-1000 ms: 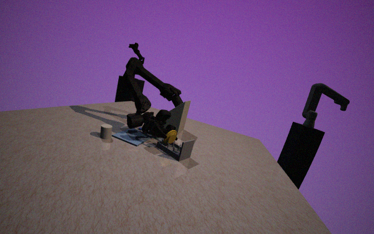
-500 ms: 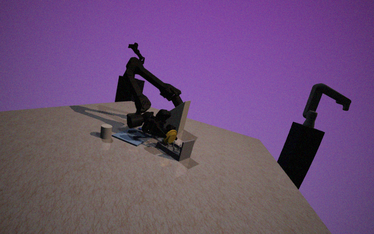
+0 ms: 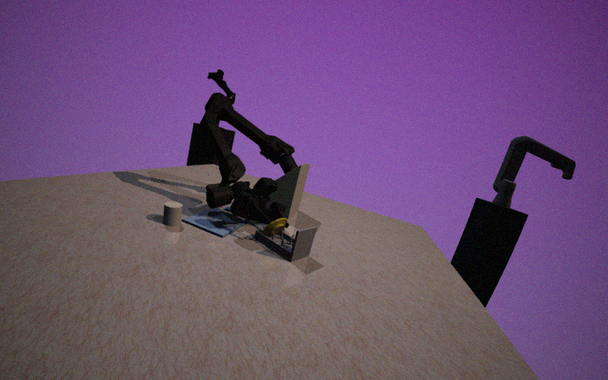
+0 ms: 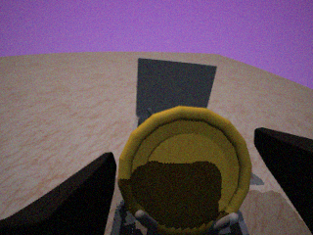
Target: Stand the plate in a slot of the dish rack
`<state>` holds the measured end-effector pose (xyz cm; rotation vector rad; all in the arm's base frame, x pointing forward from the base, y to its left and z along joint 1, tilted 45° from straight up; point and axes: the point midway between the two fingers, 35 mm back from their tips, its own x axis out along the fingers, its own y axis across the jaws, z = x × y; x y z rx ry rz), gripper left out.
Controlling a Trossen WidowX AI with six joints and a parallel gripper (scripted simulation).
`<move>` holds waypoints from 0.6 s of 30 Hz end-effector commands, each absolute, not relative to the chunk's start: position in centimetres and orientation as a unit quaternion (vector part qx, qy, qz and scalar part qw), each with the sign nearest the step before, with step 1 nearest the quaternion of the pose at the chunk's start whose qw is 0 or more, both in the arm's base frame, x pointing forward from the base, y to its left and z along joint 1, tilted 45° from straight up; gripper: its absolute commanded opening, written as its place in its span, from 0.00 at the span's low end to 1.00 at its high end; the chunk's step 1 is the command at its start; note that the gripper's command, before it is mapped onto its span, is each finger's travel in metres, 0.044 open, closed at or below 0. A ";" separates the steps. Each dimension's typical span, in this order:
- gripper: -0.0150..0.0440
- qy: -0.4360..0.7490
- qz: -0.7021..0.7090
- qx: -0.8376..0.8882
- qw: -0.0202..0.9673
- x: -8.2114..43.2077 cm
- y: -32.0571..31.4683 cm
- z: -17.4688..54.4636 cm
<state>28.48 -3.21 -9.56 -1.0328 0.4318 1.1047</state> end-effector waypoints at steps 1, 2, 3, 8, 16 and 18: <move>0.93 0.193 0.499 -0.465 0.705 28.6 -2.6 -8.9; 0.93 0.192 0.502 -0.465 0.703 28.7 -1.9 -8.1; 0.93 0.190 0.505 -0.465 0.702 28.8 -0.9 -7.2; 0.93 0.187 0.508 -0.462 0.703 28.8 3.4 -2.9; 0.93 0.194 0.502 -0.455 0.710 29.1 5.2 -0.9; 0.93 0.215 0.501 -0.445 0.711 29.1 5.2 -1.1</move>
